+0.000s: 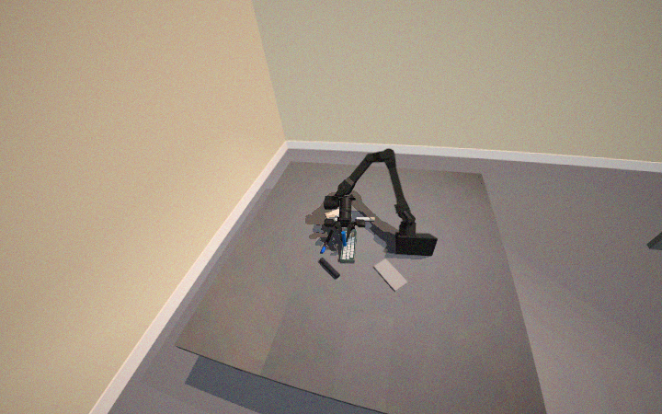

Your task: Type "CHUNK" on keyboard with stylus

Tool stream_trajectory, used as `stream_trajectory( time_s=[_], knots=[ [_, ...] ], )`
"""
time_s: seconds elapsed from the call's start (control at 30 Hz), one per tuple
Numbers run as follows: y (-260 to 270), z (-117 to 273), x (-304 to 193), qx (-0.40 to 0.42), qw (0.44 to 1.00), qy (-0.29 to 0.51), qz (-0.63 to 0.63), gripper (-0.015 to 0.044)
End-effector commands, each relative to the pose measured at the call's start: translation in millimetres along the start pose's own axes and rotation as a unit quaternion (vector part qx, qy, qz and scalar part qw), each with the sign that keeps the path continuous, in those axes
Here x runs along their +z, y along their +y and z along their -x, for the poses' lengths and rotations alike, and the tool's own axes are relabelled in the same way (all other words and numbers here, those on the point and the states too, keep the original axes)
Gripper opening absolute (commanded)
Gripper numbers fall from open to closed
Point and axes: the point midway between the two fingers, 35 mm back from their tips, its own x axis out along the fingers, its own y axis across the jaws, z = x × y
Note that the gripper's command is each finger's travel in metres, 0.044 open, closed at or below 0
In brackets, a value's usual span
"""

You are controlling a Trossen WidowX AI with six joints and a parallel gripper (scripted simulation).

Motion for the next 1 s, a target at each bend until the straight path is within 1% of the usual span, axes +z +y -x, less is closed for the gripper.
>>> stream_trajectory(
  time_s=[0.0,0.1,0.33,0.43,0.5,0.53,0.77,0.97],
  knots=[
    [2,11,-17,0.004,1.0,0.0,0.003,0.0081],
    [1,16,-27,0.004,1.0,0.0,0.003,0.0081],
    [1,14,-24,0.003,1.0,-0.001,0.004,0.0084],
    [1,14,-24,0.003,1.0,-0.001,0.004,0.0064],
    [-1,16,-23,0.003,1.0,-0.001,0.004,0.0012],
    [-2,17,-23,0.003,1.0,-0.001,0.004,0.0],
    [-17,34,-18,0.004,1.0,0.0,0.003,0.0],
    [-17,32,-12,0.004,1.0,0.0,0.003,0.0]
  ],
)
